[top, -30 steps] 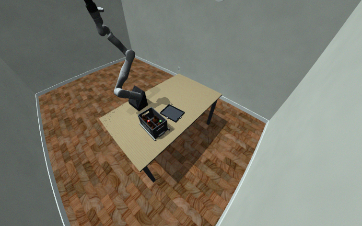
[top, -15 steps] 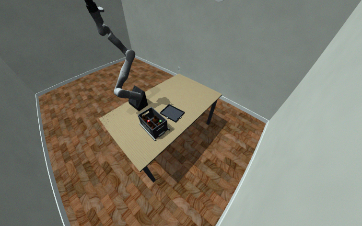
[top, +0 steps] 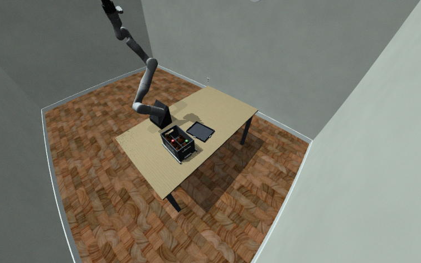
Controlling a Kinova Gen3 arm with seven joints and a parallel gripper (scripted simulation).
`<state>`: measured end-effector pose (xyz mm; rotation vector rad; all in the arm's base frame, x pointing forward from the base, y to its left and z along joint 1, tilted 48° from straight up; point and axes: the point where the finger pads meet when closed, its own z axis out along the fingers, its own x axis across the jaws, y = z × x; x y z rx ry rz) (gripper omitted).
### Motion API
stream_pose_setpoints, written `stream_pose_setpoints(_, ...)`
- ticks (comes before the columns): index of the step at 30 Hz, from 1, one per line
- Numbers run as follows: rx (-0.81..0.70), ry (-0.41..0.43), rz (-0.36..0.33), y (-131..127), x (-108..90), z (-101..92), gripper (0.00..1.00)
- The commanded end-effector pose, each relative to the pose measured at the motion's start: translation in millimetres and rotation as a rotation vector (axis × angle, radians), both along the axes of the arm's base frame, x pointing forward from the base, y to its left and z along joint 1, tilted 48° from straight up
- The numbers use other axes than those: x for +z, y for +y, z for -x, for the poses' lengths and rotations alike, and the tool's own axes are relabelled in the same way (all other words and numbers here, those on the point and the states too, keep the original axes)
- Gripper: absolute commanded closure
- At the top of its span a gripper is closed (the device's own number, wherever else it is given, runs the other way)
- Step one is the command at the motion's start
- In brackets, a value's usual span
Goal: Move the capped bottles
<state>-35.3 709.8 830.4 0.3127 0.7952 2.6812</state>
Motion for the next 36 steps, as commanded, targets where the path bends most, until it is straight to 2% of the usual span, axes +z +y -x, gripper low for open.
stream_pose_setpoints(1,-0.004,0.002,-0.001,0,0.7,-13.7,0.0)
stream_pose_setpoints(10,-0.02,0.011,-0.003,1,1.6,-43.6,0.0)
stream_pose_setpoints(13,-0.02,0.016,-0.004,0,2.0,-41.5,0.0)
stream_pose_setpoints(27,-0.02,0.011,-0.003,4,1.9,-88.0,0.0)
stream_pose_setpoints(29,-0.02,0.011,-0.003,4,1.9,-88.0,0.0)
stream_pose_setpoints(30,-0.028,0.019,-0.006,3,2.4,-84.2,0.0)
stream_pose_setpoints(36,-0.105,0.015,-0.005,-1,2.0,-103.7,0.0)
